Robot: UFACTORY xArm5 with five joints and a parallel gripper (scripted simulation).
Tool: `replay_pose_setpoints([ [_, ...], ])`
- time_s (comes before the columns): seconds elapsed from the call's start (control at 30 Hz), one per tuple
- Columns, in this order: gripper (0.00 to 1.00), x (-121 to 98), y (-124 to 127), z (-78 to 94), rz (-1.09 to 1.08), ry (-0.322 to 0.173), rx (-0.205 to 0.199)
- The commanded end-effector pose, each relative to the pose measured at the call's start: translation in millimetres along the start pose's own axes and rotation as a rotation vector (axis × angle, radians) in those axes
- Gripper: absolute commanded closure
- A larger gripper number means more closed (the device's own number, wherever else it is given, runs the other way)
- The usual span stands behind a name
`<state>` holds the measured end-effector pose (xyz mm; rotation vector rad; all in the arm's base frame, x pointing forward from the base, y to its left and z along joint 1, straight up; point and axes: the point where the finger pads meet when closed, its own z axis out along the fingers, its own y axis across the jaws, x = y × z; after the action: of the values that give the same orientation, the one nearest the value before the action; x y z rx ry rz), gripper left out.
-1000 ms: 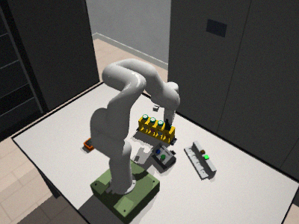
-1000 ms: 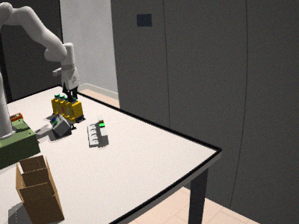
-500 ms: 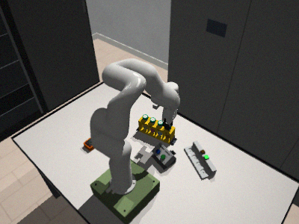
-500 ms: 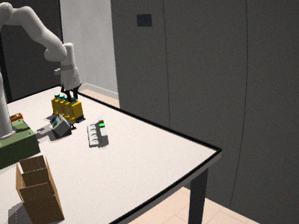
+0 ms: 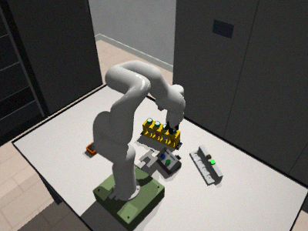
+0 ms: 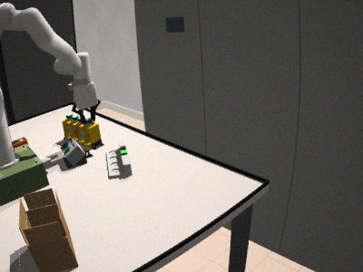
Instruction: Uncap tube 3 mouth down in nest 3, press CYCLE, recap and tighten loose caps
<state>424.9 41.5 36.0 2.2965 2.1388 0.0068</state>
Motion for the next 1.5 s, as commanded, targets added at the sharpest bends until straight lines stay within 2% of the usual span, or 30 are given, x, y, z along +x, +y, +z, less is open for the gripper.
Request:
replay_pose_setpoints([
  [0.0,0.54,0.4,1.5,-1.3,0.004,-0.002,-0.004],
  [0.27,0.54,0.4,1.5,-1.3,0.004,-0.002,-0.004],
  [0.73,0.54,0.5,1.4,-43.4,0.004,-0.002,-0.005],
  [0.87,0.54,0.5,1.4,-46.9,0.004,-0.002,-0.005],
  [0.9,1.00,-3.9,-5.7,-46.8,0.087,-0.002,-0.005],
  [0.93,1.00,-8.4,-12.8,-46.8,0.170,-0.002,-0.005],
  [1.1,1.00,-29.2,-46.2,-46.6,0.174,-0.002,-0.005],
  [1.23,1.00,-31.5,-49.8,-46.6,0.174,-0.002,-0.005],
  [1.3,1.00,-39.6,-62.7,-39.9,0.174,-0.002,-0.004],
  [1.37,1.00,-39.6,-62.7,-39.9,0.174,-0.002,-0.004],
  [1.47,1.00,-51.8,-82.1,-29.8,0.174,-0.002,-0.004],
])
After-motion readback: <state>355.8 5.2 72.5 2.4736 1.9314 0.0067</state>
